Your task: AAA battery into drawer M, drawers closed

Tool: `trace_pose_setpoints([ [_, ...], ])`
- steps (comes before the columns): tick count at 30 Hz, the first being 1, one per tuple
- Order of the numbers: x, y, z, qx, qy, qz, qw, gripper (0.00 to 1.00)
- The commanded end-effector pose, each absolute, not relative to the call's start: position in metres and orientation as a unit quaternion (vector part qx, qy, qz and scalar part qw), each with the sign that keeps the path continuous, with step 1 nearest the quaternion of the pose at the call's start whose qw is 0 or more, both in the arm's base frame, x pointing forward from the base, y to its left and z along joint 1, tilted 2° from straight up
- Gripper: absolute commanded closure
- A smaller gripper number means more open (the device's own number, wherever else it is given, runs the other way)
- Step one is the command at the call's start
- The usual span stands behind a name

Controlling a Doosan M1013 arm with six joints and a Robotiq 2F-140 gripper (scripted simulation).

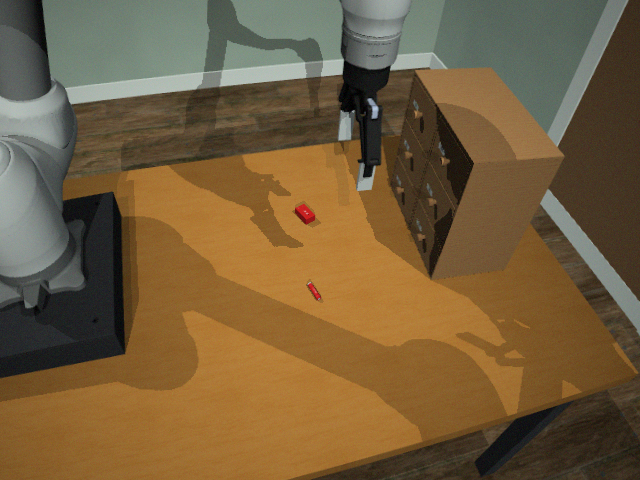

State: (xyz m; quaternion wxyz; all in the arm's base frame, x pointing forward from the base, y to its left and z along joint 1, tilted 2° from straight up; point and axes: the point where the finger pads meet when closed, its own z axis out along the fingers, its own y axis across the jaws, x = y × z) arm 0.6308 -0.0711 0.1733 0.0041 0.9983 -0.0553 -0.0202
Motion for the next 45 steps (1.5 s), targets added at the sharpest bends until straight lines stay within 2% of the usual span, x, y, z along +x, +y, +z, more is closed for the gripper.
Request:
trace_pose_setpoints([
  [1, 0.631, -0.071, 0.173, 0.998, -0.055, -0.020, 0.004, 0.00],
  [8, 0.631, -0.069, 0.173, 0.998, -0.055, -0.020, 0.004, 0.00],
  [17, 0.647, 0.070, 0.172, 0.998, -0.055, -0.020, 0.004, 0.00],
  [45, 0.652, 0.082, 0.166, 0.998, -0.055, 0.021, 0.006, 0.00],
])
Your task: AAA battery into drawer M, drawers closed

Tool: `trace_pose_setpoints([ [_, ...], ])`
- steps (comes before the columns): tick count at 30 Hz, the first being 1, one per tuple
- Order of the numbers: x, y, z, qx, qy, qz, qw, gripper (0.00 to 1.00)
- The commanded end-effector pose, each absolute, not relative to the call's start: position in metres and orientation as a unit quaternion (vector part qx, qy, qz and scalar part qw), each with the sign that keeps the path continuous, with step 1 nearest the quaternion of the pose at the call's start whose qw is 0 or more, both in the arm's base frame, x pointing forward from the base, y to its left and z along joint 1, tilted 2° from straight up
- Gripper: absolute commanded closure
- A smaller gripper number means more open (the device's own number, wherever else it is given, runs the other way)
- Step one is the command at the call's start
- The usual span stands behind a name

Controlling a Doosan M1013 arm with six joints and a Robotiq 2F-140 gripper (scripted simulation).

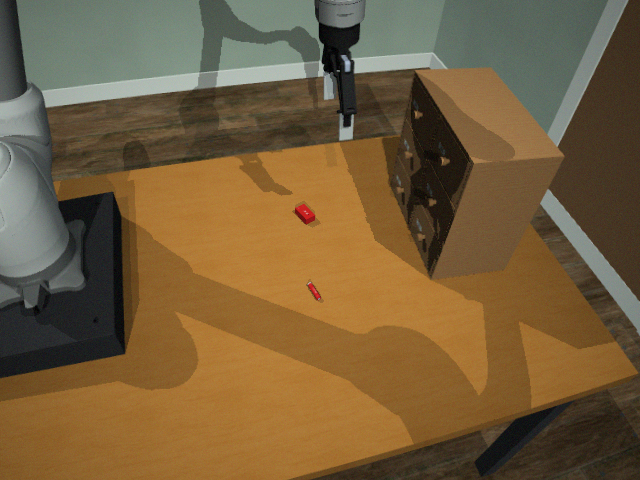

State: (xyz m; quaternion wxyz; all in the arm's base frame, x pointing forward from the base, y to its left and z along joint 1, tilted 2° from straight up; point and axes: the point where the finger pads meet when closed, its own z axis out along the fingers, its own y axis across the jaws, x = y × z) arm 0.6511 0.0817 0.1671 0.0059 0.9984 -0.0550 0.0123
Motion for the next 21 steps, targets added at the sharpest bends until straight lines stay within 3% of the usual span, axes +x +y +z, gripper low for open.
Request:
trace_pose_setpoints([
  [1, 0.653, 0.081, 0.165, 0.998, -0.055, 0.027, 0.007, 0.00],
  [21, 0.674, 0.079, 0.143, 0.980, -0.053, 0.193, 0.016, 0.00],
])
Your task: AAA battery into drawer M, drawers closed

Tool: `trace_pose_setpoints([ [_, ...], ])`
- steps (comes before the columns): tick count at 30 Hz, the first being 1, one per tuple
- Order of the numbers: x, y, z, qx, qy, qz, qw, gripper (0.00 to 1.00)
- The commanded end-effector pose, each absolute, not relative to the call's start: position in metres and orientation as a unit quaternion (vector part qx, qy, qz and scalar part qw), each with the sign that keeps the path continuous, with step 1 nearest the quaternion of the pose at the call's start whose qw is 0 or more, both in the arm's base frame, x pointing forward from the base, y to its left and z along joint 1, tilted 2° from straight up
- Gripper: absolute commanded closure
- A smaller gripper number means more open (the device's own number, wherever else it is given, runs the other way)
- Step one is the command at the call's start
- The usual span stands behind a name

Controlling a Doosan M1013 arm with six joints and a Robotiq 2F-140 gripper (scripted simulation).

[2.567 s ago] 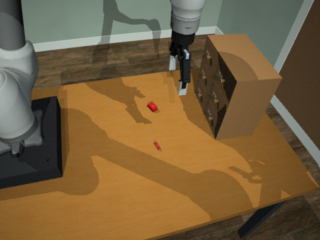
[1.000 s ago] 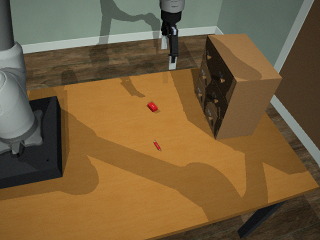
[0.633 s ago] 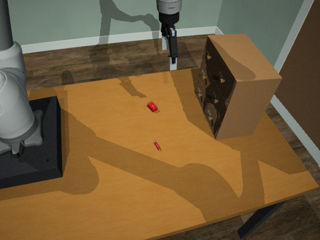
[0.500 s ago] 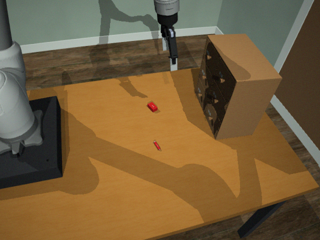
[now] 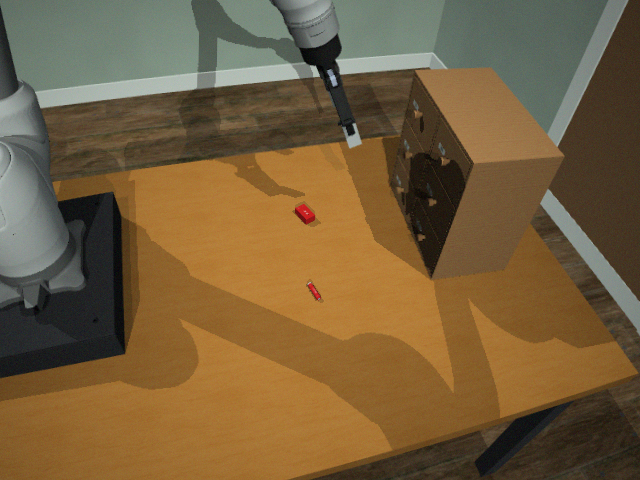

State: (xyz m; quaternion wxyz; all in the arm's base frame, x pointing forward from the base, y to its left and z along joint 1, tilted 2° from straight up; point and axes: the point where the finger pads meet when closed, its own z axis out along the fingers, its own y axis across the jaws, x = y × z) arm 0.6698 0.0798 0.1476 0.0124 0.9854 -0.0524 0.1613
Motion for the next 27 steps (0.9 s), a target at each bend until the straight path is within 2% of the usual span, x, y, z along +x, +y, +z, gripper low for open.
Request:
trace_pose_setpoints([
  [1, 0.675, 0.079, 0.141, 0.977, -0.053, 0.205, 0.017, 0.00],
  [12, 0.687, 0.077, 0.129, 0.953, -0.051, 0.297, 0.022, 0.00],
  [27, 0.694, 0.075, 0.122, 0.936, -0.051, 0.349, 0.026, 0.00],
])
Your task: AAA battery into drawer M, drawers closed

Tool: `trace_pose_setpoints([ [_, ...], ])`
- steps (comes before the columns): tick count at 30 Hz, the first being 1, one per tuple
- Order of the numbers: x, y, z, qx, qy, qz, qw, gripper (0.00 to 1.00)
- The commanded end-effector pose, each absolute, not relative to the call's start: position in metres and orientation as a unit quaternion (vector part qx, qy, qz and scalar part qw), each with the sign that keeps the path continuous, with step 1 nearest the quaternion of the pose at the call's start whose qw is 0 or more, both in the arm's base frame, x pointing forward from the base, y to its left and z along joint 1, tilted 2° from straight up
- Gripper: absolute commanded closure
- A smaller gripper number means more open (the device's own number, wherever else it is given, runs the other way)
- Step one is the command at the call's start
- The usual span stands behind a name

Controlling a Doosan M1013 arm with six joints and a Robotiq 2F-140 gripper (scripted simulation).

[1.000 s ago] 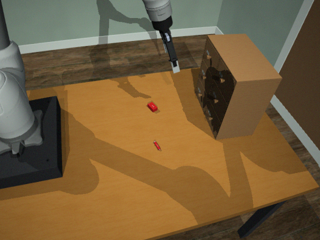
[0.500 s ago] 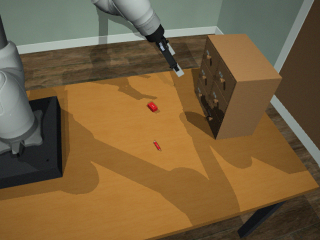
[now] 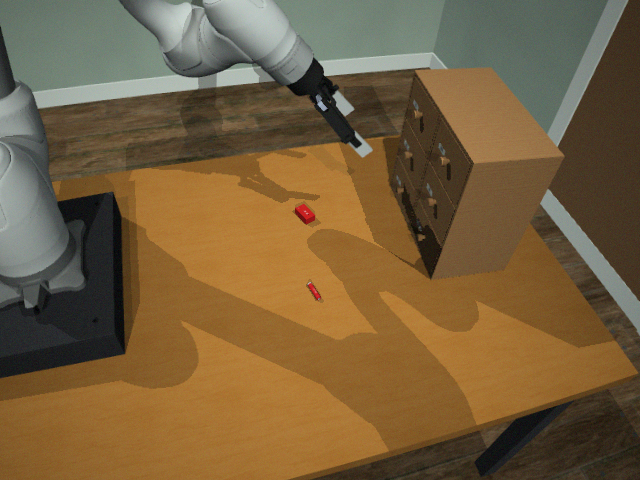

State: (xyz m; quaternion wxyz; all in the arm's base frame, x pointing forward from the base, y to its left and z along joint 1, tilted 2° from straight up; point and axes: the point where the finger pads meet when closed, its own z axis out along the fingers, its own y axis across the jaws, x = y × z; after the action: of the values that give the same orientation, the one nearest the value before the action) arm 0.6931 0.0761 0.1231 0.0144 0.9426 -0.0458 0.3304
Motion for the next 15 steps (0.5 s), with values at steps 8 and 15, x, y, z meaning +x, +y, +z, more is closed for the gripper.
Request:
trace_pose_setpoints([
  [8, 0.6967, 0.0747, 0.1184, 0.927, -0.050, 0.370, 0.027, 0.00],
  [15, 0.6987, 0.0753, 0.1167, 0.922, -0.049, 0.384, 0.027, 0.00],
])
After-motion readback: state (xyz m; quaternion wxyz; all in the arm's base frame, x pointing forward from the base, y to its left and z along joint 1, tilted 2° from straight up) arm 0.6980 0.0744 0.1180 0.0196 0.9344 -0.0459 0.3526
